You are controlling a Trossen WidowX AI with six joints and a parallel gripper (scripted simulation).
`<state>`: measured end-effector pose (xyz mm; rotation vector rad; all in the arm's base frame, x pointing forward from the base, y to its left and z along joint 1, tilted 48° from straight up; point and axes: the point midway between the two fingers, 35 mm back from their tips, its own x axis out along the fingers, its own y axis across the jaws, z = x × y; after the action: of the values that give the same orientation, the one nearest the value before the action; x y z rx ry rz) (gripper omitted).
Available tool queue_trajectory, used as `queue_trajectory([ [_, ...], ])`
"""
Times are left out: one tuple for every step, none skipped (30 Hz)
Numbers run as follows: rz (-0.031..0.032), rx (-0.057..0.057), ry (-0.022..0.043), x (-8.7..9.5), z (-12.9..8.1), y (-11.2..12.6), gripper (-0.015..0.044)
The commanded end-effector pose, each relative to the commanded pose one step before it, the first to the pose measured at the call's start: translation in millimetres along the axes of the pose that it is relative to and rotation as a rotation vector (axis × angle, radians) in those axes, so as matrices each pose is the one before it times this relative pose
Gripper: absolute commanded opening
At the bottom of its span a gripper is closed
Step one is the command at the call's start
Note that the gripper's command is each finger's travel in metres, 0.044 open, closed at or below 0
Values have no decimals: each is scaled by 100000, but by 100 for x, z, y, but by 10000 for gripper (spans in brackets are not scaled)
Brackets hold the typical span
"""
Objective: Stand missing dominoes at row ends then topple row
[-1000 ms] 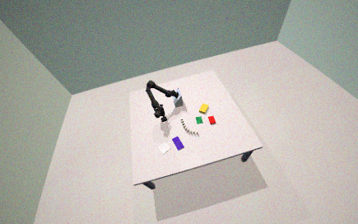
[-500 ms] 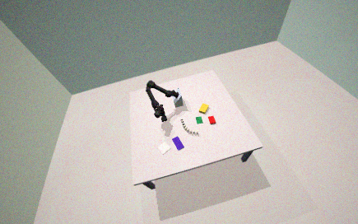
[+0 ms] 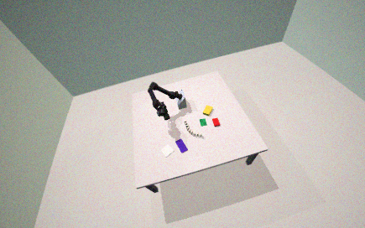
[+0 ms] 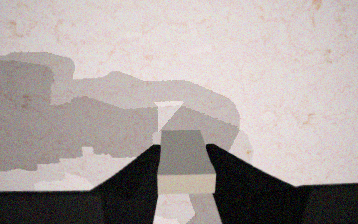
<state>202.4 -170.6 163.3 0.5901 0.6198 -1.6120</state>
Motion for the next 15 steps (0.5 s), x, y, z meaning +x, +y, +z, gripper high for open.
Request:
queue_trajectory([
  [869, 1487, -3551, -5768, 807, -746, 107],
  [0, 0, 0, 0, 0, 0, 107],
  [0, 0, 0, 0, 0, 0, 107],
  [0, 0, 0, 0, 0, 0, 107],
  [0, 0, 0, 0, 0, 0, 107],
  [0, 0, 0, 0, 0, 0, 107],
  [0, 0, 0, 0, 0, 0, 107],
  [0, 0, 0, 0, 0, 0, 107],
  [0, 0, 0, 0, 0, 0, 107],
  [0, 0, 0, 0, 0, 0, 107],
  [97, -2089, 158, -1, -214, 178, 107],
  [295, -6268, 449, -6, -642, 535, 107],
  [497, -10447, 669, -12, -1049, 915, 107],
  [619, -13160, 704, -16, -1265, 1213, 107],
  [591, -13209, 560, -12, -1184, 1300, 107],
])
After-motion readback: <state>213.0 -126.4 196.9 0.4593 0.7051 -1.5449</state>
